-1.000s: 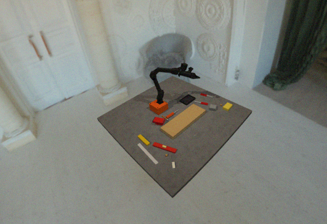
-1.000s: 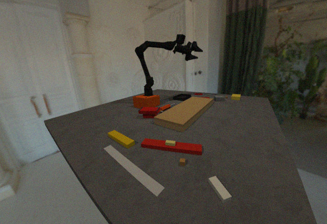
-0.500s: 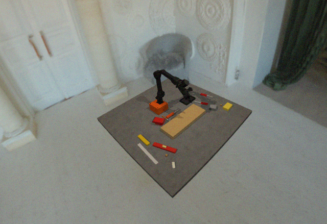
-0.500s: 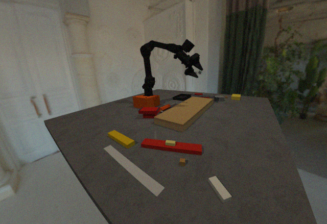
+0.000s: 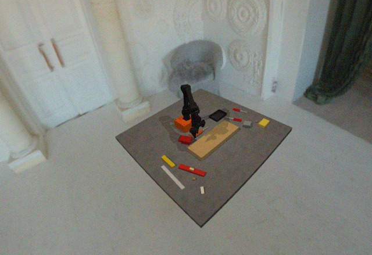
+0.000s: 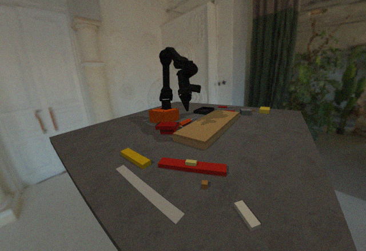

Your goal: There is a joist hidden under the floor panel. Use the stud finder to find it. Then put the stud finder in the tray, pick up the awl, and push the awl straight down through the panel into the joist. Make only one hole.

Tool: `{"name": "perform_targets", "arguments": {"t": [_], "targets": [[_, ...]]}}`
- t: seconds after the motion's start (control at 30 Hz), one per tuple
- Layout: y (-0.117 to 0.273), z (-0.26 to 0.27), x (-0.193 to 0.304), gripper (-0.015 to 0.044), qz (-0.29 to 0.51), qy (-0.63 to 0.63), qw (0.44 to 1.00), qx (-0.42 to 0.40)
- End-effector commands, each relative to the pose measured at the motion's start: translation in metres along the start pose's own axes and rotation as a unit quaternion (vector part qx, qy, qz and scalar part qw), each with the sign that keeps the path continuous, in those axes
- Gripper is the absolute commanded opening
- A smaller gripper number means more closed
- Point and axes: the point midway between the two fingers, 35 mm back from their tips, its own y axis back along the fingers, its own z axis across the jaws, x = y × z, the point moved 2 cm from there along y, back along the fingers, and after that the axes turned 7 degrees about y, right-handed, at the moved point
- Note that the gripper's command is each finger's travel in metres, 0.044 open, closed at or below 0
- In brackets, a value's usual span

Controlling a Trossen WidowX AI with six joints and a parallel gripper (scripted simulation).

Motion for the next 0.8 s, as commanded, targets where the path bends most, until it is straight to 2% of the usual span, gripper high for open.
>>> {"name": "perform_targets", "arguments": {"t": [0.0,0.1,0.17,0.77], "targets": [[-0.02,0.015,0.065,0.044,0.047,-0.035,0.995,-0.079],[-0.029,0.033,0.109,0.044,0.065,-0.064,0.986,-0.139],[-0.03,0.038,0.119,0.044,0.067,-0.072,0.983,-0.153],[-0.033,0.045,0.112,0.044,0.067,-0.072,0.983,-0.154]]}}
